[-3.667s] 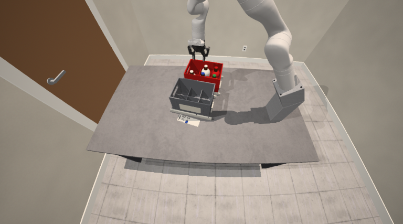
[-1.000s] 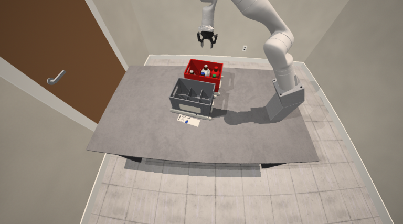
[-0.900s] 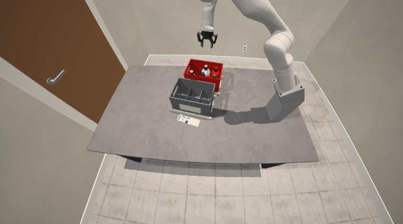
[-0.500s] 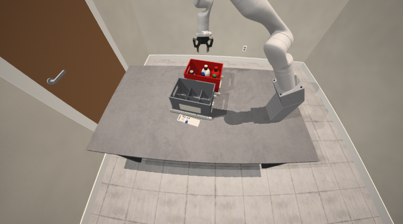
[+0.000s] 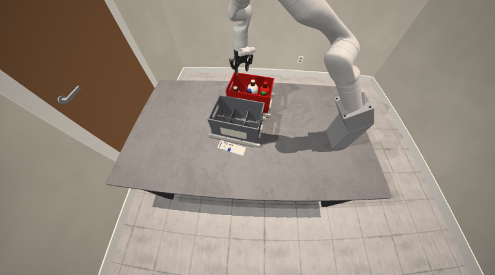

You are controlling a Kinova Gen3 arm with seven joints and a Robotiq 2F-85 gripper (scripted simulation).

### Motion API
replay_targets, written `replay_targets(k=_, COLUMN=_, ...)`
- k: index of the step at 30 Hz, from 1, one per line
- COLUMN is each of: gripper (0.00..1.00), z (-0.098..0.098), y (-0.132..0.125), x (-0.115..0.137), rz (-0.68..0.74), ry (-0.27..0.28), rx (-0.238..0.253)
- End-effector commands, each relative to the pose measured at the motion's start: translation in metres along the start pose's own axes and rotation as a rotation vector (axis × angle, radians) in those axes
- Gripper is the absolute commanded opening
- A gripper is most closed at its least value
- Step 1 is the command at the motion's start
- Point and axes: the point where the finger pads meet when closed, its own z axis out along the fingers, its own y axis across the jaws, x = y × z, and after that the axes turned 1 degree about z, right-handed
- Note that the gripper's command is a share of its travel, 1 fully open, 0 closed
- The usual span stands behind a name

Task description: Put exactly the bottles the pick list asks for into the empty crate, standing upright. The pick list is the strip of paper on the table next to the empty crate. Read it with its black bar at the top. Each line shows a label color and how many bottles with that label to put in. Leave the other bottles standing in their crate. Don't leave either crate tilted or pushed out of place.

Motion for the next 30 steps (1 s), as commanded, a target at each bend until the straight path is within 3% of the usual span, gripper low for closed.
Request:
replay_targets(k=1, gripper=0.67, z=0.009, y=0.014, x=0.001, rz=-0.115, ry=-0.004, rx=-0.002)
replay_targets(k=9, gripper=0.67, z=0.032, y=0.046, x=0.007, rz=-0.382, ry=-0.004, rx=-0.002)
replay_targets(k=11, gripper=0.67, z=0.032, y=0.046, x=0.007, rz=-0.382, ry=-0.004, rx=-0.002)
replay_targets(k=26, gripper=0.67, z=0.034, y=0.049, x=0.007, rz=-0.882, ry=-0.005, rx=-0.001)
replay_targets(k=30, gripper=0.67, z=0.034, y=0.049, x=0.007, rz=-0.948, ry=-0.005, rx=-0.001)
